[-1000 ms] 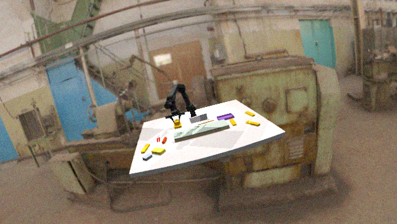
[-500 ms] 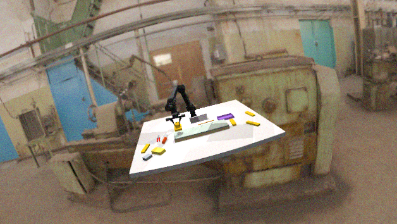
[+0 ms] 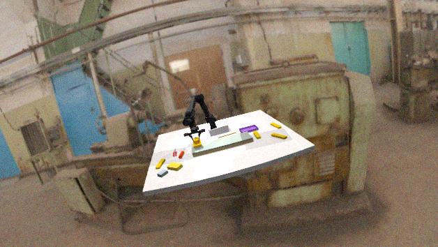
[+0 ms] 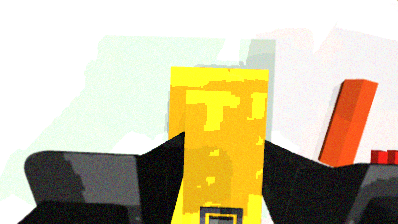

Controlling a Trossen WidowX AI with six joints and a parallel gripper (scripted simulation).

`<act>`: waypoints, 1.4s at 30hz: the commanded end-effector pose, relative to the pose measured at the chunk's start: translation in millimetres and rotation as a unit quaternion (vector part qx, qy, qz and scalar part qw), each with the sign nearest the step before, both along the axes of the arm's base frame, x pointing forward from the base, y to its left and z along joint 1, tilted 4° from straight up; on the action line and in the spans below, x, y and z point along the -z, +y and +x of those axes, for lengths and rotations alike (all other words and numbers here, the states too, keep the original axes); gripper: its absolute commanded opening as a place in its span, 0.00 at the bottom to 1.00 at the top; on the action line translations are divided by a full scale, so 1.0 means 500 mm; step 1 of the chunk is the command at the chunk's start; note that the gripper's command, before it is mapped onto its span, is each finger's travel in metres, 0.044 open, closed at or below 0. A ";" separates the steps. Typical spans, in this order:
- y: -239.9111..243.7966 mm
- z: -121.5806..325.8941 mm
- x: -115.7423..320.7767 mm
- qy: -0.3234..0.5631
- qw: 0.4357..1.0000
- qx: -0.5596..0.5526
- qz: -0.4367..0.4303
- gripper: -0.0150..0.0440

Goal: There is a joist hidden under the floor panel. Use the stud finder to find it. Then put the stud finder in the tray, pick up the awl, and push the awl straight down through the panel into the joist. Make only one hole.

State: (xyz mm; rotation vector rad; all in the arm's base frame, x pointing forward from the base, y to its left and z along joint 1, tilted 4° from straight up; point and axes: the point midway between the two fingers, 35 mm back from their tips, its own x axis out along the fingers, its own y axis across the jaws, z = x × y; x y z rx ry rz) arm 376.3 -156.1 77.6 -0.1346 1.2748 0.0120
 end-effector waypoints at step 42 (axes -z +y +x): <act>0.151 -0.013 0.061 -0.001 1.000 -0.002 0.005 0.25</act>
